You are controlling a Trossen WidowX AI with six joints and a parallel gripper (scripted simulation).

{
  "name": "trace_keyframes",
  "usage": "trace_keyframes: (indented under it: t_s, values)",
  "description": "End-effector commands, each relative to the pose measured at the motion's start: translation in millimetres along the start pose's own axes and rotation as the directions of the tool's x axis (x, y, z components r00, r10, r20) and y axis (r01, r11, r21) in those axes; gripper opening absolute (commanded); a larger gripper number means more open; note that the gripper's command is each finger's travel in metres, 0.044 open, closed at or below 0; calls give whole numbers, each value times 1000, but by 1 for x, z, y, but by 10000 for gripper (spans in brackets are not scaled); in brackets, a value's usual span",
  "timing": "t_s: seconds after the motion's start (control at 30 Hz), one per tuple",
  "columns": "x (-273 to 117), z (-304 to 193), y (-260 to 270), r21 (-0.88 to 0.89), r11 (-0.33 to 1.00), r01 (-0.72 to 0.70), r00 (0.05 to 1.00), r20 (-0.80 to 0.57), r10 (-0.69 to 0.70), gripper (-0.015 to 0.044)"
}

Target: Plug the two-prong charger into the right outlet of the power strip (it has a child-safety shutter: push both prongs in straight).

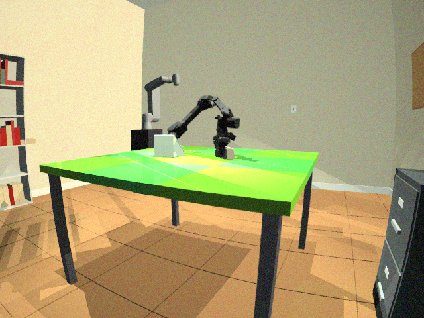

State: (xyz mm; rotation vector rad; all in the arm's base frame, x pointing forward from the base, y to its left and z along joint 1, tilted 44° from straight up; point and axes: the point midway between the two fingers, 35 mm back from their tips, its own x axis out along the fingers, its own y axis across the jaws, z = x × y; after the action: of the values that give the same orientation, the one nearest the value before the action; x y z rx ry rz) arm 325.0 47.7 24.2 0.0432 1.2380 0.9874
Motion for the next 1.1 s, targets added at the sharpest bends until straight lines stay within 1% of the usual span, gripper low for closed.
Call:
trace_keyframes:
  t_s: [0.0,0.8,1.07]
  values:
    - [1,-1,0,-6,1000,-2,1000,5,2,440]
    - [1,-11,0,-13,1000,-3,1000,19,3,440]
    - [2,-22,-2,-12,1000,-2,1000,18,3,440]
